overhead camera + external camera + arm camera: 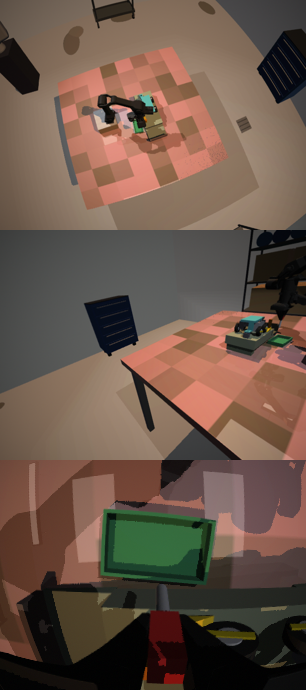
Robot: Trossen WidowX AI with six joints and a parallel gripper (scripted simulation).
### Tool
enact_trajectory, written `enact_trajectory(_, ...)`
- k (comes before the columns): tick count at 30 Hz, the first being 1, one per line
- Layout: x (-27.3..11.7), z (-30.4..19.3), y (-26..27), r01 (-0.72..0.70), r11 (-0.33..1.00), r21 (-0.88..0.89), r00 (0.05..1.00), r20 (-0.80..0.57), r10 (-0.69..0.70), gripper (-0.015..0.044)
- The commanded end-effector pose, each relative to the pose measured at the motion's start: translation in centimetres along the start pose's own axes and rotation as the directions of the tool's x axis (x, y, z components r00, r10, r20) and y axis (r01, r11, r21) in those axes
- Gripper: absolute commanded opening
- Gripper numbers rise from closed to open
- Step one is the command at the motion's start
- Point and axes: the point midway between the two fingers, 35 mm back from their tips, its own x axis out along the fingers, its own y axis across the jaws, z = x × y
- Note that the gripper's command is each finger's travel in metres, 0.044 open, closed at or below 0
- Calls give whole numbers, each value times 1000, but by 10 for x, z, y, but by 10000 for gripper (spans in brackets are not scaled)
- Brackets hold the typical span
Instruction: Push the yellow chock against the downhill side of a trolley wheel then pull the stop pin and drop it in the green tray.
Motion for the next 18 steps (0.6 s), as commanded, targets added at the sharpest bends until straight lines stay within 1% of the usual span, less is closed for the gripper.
enact_trajectory(1, -2, -1, 0, -14, 999, 46, 1000, -7, 14, 0)
enact_trajectory(6, -1, 0, 0, -14, 999, 46, 1000, -7, 14, 0)
enact_trajectory(14, 17, 17, 2, -14, 999, 51, 1000, -3, 14, 0)
enact_trajectory(18, 18, 19, 2, -14, 999, 52, 1000, -3, 14, 0)
